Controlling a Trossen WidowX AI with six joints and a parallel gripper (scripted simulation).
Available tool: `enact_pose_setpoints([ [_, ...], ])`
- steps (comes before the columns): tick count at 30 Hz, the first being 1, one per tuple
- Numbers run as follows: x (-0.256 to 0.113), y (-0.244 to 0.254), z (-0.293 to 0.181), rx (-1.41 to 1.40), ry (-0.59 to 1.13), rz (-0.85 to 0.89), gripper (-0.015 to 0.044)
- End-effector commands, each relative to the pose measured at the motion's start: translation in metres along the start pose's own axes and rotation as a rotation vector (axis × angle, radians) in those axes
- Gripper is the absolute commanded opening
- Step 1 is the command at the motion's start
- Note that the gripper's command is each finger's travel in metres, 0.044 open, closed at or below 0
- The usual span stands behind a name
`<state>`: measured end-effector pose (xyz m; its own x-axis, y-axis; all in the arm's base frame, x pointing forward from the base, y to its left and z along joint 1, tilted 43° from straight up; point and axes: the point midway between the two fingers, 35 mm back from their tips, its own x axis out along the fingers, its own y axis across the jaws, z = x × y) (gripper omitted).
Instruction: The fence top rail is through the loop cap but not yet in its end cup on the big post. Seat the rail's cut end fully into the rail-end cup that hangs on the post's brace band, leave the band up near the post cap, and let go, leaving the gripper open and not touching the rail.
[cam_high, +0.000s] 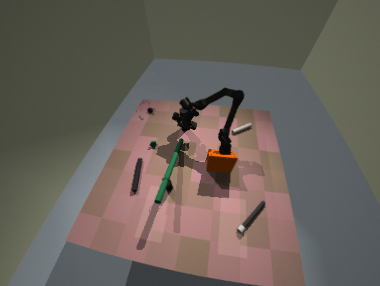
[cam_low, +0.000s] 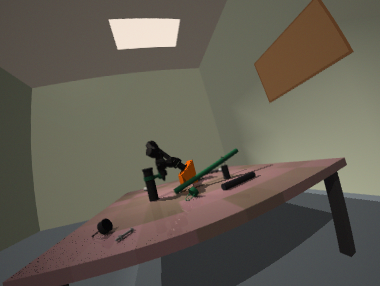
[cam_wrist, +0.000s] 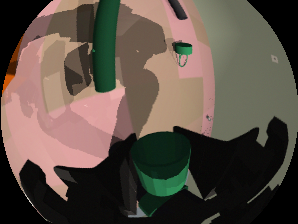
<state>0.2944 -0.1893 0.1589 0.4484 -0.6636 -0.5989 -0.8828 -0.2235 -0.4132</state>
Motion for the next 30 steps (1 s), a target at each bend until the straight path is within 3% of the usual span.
enact_pose_setpoints([
  [1,0.0,0.0,0.0,0.001,0.0,0.0,0.0263],
  [8,-0.01,-0.007,0.014,0.007,-0.004,0.005,0.044],
  [23,-0.03,-0.019,0.039,0.018,-0.008,0.004,0.044],
  [30,-0.045,-0.03,0.075,0.441,-0.023,0.048,0.044],
])
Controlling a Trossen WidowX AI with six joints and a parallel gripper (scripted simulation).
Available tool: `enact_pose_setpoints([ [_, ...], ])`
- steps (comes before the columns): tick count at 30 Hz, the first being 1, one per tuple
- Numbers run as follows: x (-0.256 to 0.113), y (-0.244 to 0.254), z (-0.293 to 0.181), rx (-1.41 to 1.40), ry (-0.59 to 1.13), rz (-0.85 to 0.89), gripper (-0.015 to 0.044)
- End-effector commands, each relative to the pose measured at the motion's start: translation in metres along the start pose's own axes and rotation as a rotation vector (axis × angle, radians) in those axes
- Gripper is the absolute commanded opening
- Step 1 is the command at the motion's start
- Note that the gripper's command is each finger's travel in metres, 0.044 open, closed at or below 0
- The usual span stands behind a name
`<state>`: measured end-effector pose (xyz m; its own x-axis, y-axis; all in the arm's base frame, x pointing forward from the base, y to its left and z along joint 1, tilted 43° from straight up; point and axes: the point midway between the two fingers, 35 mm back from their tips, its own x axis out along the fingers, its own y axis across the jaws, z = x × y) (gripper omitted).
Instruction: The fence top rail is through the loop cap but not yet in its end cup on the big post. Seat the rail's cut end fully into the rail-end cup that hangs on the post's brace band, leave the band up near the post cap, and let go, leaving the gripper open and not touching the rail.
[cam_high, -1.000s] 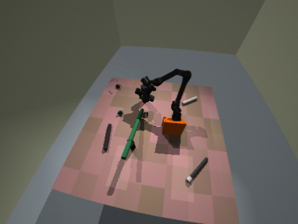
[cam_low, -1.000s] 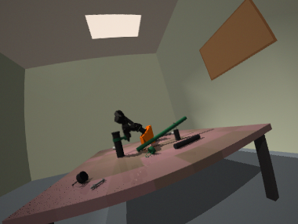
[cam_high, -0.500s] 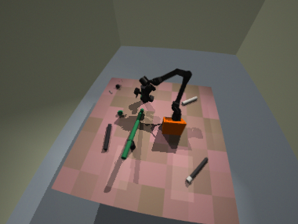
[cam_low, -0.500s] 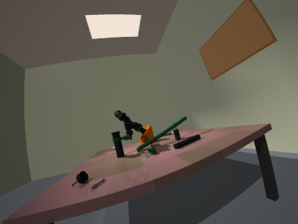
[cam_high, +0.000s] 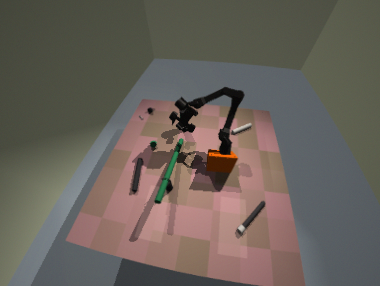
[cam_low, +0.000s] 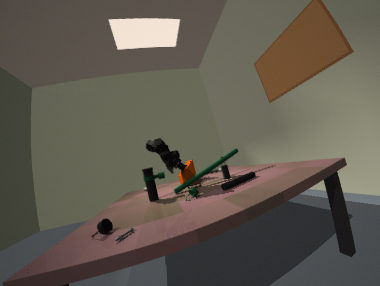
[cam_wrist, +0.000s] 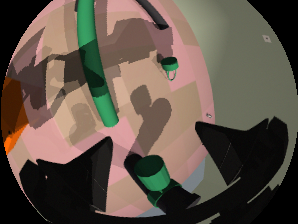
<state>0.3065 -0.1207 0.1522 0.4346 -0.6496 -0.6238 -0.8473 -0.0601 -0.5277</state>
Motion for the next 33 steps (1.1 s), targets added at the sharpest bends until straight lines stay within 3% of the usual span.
enact_pose_setpoints([
  [1,-0.011,-0.003,0.026,0.305,0.001,0.029,0.044],
  [9,-0.038,-0.005,0.068,0.823,0.033,0.032,0.044],
  [29,-0.08,-0.005,0.113,1.472,0.044,-0.069,0.044],
  [33,-0.081,-0.005,0.113,1.486,0.043,-0.072,0.044],
])
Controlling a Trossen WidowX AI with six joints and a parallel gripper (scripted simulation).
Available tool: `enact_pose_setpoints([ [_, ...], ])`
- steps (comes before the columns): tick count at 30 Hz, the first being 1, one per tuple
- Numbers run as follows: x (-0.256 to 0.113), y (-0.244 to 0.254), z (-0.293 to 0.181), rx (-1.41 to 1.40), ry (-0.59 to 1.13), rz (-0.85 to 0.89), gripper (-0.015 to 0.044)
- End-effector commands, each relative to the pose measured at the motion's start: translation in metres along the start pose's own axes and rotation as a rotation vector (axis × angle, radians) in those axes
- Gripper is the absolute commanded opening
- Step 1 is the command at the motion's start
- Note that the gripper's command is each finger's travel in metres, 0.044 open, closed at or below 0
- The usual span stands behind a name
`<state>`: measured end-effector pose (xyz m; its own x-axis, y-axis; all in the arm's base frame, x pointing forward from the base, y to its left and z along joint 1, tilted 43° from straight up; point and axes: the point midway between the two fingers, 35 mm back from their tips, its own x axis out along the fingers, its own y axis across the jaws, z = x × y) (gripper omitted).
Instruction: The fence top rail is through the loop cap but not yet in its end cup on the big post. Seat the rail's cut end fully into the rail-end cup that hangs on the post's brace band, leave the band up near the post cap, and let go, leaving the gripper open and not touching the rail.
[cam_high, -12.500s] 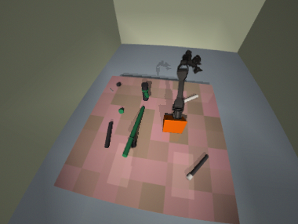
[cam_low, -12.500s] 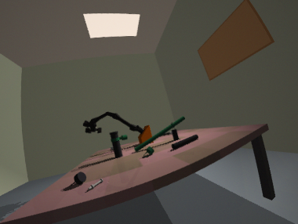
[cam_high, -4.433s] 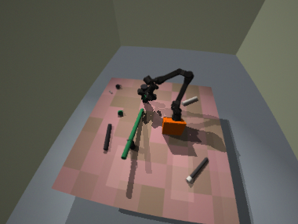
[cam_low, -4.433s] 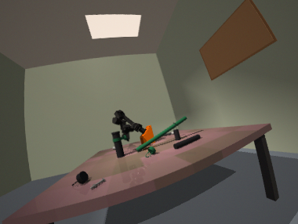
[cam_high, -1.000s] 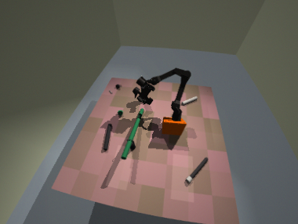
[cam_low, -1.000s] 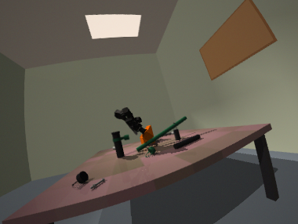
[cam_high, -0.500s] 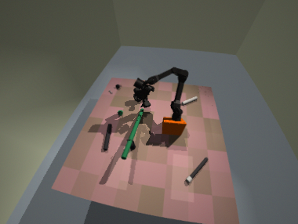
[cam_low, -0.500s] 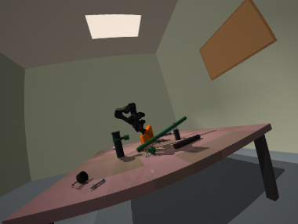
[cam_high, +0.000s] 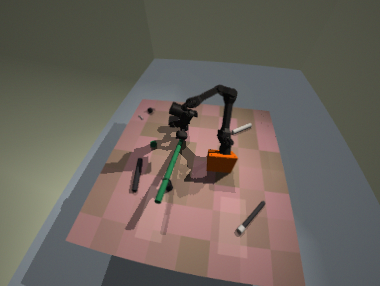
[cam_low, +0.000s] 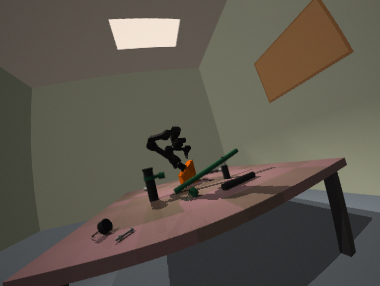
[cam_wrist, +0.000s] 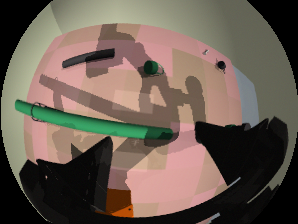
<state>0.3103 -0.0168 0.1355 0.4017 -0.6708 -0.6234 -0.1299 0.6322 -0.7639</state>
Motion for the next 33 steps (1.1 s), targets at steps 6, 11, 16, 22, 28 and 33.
enact_pose_setpoints([
  [6,-0.026,0.019,0.014,0.412,-0.036,-0.06,0.044],
  [11,-0.026,0.019,0.014,0.412,-0.036,-0.06,0.044],
  [16,-0.026,0.019,0.014,0.412,-0.036,-0.06,0.044],
  [22,-0.008,0.021,0.014,0.083,0.065,-0.032,0.044],
  [28,0.028,0.026,0.009,-0.519,0.22,0.103,0.044],
  [33,0.057,0.03,0.001,-1.005,0.291,0.293,0.044],
])
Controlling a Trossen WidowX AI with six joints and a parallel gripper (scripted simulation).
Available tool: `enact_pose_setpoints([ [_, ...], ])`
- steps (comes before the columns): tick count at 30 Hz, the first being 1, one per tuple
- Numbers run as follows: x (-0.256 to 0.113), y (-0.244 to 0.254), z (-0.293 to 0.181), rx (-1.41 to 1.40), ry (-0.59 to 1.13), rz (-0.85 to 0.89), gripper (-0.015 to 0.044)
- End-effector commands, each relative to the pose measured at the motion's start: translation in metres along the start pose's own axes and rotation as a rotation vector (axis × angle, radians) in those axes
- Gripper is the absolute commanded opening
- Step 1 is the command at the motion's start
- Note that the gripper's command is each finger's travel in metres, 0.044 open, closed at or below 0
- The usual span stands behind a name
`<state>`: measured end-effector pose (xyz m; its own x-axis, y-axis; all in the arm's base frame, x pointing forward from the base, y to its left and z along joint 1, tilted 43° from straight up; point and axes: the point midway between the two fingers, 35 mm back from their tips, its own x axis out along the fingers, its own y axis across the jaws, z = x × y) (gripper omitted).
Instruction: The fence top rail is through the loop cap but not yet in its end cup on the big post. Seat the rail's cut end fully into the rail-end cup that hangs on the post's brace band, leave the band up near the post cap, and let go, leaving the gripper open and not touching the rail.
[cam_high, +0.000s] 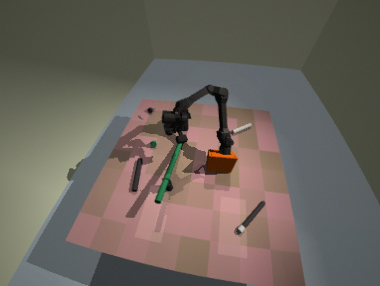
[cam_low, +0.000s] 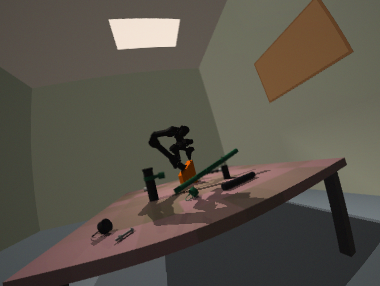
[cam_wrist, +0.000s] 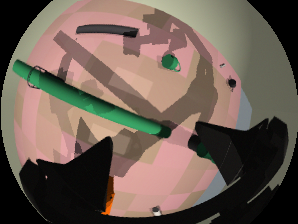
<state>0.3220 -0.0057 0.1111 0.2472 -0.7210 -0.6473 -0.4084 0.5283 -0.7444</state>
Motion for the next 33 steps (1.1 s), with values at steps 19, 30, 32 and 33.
enact_pose_setpoints([
  [19,0.061,0.009,-0.003,-0.965,0.112,0.312,0.044],
  [30,0.088,0.015,-0.01,-0.964,0.112,0.311,0.044],
  [32,0.094,0.016,-0.011,-0.965,0.113,0.31,0.044],
  [33,0.094,0.016,-0.011,-0.965,0.113,0.31,0.044],
])
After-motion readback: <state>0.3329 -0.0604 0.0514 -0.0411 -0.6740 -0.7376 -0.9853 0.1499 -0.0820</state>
